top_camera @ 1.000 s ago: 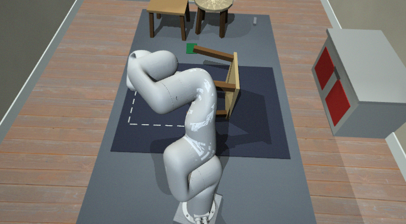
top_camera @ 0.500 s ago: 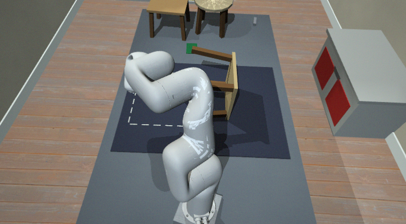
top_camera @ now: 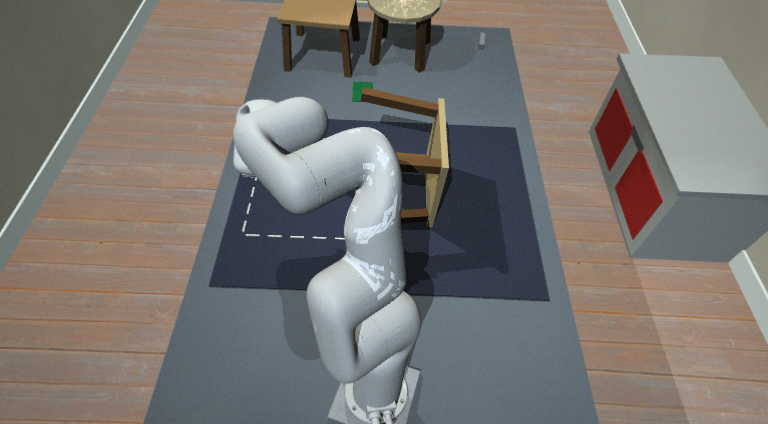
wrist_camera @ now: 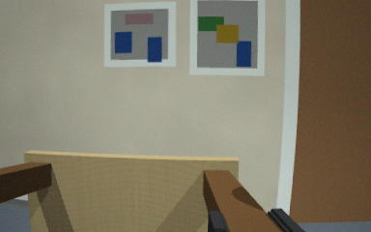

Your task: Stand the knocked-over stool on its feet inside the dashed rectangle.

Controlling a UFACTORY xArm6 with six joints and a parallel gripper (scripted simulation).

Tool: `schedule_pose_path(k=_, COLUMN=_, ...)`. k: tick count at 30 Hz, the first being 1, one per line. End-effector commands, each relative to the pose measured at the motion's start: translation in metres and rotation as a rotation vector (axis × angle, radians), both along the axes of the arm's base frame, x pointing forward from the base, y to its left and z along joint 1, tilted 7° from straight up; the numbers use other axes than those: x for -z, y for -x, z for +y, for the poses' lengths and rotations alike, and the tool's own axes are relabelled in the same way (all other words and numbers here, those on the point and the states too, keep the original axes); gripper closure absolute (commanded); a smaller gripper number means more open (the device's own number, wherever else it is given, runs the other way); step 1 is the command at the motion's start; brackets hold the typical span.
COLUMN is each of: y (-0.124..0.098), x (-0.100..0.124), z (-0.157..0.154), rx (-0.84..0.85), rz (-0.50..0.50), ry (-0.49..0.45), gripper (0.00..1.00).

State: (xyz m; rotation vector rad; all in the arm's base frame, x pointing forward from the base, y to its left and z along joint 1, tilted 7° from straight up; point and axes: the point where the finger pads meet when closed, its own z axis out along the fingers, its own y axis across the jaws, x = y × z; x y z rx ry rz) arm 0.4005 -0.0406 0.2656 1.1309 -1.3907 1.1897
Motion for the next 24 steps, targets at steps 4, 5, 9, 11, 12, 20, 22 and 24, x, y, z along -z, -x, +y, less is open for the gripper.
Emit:
schedule_pose_path(k=4, y=-0.0006, x=-0.0009, z=0.0004, rx=0.0, rz=-0.003, ry=-0.001, gripper=0.71)
schedule_pose_path(k=5, y=-0.0006, x=-0.0009, z=0.0004, rx=0.0, rz=-0.003, ry=-0.001, gripper=0.71)
schedule_pose_path(k=9, y=-0.0006, x=-0.0009, z=0.0004, rx=0.0, rz=-0.003, ry=-0.001, gripper=0.44)
schedule_pose_path(k=11, y=-0.0006, x=-0.0009, z=0.0004, rx=0.0, rz=-0.003, ry=-0.001, gripper=0.44)
schedule_pose_path(k=12, y=-0.0006, x=-0.0009, z=0.0004, rx=0.0, rz=-0.003, ry=-0.001, gripper=0.44)
schedule_pose_path(k=20, y=-0.0006, x=-0.0009, z=0.0004, rx=0.0, rz=-0.003, ry=-0.001, gripper=0.44)
schedule_pose_path(k=22, y=-0.0006, x=-0.0009, z=0.0004, rx=0.0, rz=-0.003, ry=-0.001, gripper=0.44)
schedule_pose_path(k=24, y=-0.0006, x=-0.0009, z=0.0004, rx=0.0, rz=-0.003, ry=-0.001, gripper=0.44)
